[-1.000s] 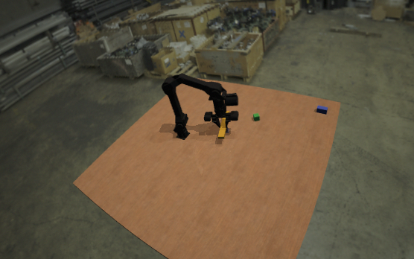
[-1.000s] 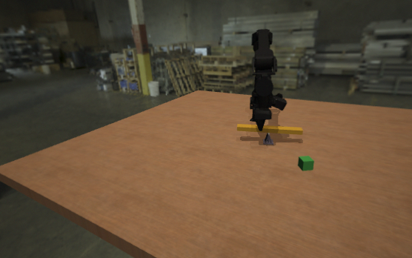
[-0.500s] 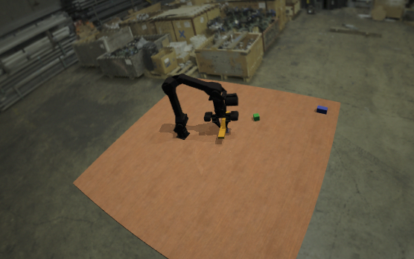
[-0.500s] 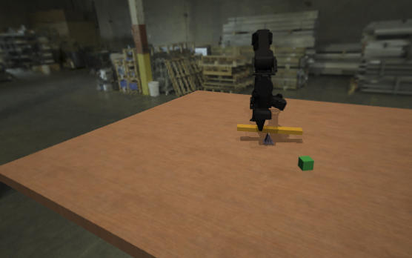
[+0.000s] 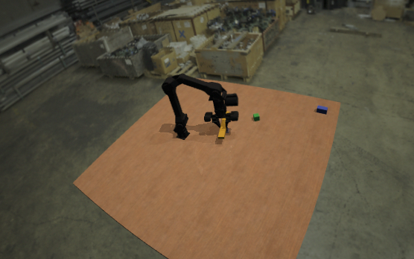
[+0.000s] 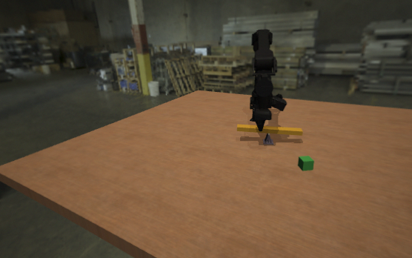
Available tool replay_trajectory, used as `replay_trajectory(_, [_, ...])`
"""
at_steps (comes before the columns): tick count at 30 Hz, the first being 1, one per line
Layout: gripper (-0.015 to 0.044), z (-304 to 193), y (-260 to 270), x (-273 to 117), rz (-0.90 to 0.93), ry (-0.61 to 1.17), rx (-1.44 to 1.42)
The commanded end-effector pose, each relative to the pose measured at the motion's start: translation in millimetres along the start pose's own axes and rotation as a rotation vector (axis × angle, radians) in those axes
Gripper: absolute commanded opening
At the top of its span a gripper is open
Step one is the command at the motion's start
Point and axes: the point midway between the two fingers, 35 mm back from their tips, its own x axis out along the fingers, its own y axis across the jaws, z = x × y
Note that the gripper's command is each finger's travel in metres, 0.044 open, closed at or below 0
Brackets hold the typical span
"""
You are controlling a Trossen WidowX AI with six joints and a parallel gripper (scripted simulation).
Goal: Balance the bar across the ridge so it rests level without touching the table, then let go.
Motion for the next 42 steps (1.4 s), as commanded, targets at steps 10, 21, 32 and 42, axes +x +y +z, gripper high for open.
replay_trajectory(10, [0.0, 0.7, -0.4, 1.5, -0.002, -0.004, 0.001])
replay_trajectory(21, [0.0, 0.7, -0.4, 2.4, -0.002, -0.004, 0.001])
replay_trajectory(32, [0.0, 0.8, -0.4, 3.3, -0.002, -0.004, 0.001])
replay_trajectory(42, [0.0, 0.8, -0.4, 4.2, -0.002, -0.004, 0.001])
